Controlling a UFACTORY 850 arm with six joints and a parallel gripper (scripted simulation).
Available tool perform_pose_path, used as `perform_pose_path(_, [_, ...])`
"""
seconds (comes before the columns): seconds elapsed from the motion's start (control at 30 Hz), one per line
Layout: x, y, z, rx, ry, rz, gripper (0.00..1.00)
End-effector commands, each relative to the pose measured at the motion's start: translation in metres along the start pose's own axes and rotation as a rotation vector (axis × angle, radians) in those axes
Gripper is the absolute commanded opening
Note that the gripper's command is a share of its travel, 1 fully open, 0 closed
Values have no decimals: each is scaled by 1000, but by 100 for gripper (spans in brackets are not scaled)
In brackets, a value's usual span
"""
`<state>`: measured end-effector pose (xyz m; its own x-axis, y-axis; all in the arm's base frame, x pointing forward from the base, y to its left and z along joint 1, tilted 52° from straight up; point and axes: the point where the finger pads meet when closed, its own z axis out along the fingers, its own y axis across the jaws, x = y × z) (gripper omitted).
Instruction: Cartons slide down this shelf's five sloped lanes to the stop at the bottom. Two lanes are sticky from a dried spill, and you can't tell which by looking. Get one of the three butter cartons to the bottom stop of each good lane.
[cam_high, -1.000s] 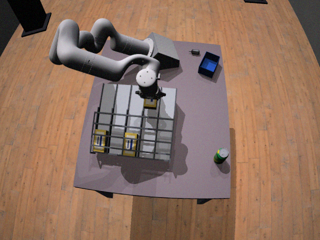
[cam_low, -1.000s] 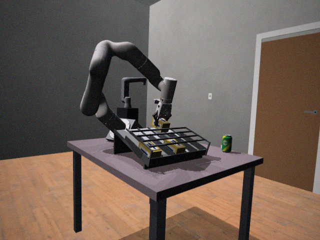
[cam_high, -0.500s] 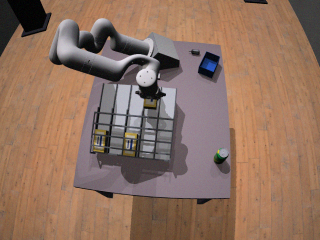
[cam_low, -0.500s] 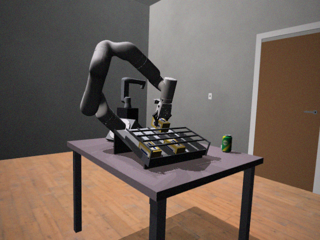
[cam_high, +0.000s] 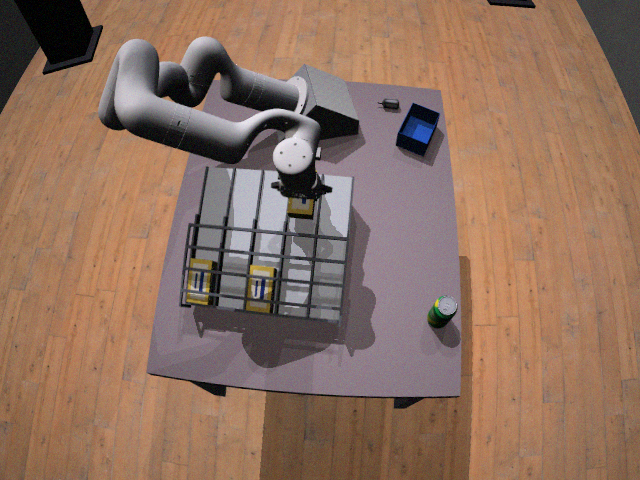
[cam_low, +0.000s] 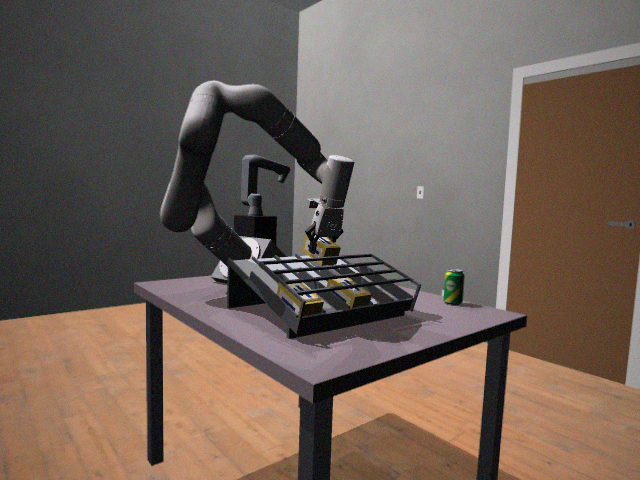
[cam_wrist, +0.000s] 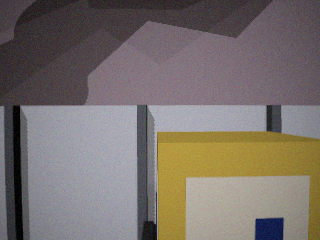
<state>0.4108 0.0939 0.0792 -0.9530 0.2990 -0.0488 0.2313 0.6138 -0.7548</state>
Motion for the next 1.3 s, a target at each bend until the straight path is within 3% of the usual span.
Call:
perform_pose_path(0.0, [0, 0, -1, -1, -1, 0, 0])
perform_pose_path(1.27, [0, 0, 6, -1, -1, 0, 0])
